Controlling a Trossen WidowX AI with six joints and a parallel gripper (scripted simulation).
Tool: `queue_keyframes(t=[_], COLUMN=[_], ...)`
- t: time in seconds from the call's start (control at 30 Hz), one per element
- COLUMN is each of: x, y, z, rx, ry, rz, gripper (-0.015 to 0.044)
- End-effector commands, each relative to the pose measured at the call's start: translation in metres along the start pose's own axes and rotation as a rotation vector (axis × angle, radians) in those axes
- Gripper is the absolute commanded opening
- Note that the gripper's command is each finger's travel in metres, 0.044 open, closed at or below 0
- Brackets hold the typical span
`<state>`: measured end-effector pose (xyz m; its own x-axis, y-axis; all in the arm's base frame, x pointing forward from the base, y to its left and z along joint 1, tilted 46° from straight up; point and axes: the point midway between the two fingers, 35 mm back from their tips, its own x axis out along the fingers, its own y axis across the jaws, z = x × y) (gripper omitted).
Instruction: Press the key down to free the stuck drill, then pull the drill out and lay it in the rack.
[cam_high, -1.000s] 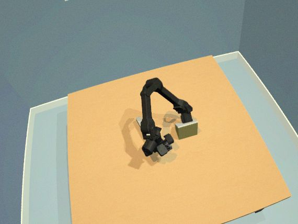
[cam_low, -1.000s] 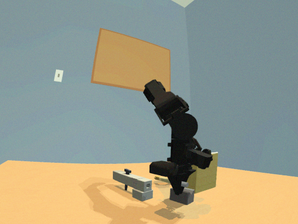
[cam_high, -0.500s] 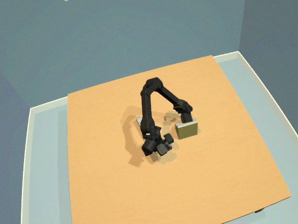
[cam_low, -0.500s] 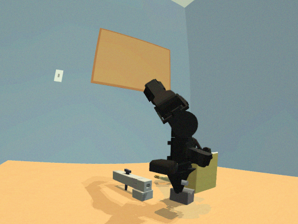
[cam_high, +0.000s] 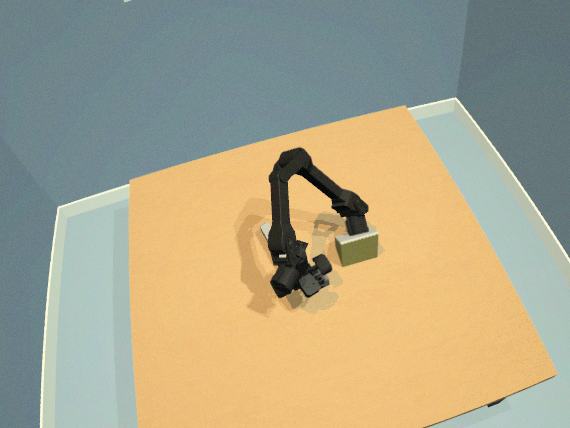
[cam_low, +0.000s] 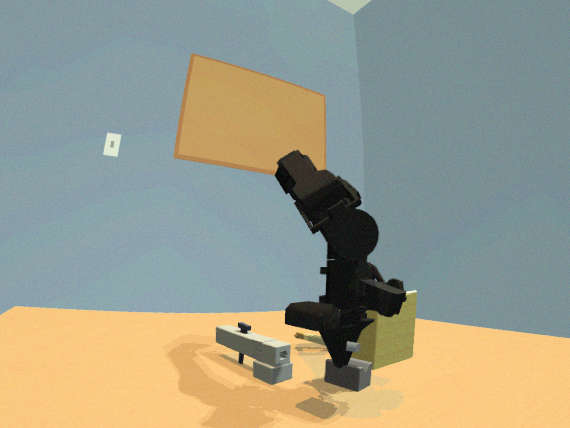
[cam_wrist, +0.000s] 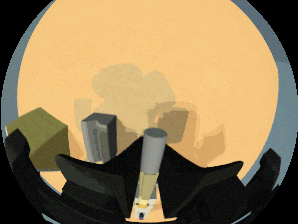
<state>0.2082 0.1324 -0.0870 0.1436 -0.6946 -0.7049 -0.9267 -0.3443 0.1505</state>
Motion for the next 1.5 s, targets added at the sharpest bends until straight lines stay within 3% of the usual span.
queue_keyframes(t=[0.0,1.47], x=[-0.003,-0.004], y=[-0.002,0.043], z=[0.001,0.016], rx=[0.007,0.005], ry=[-0.005,-0.007], rz=[-0.003,-0.001], gripper=[0.0000,0.0000])
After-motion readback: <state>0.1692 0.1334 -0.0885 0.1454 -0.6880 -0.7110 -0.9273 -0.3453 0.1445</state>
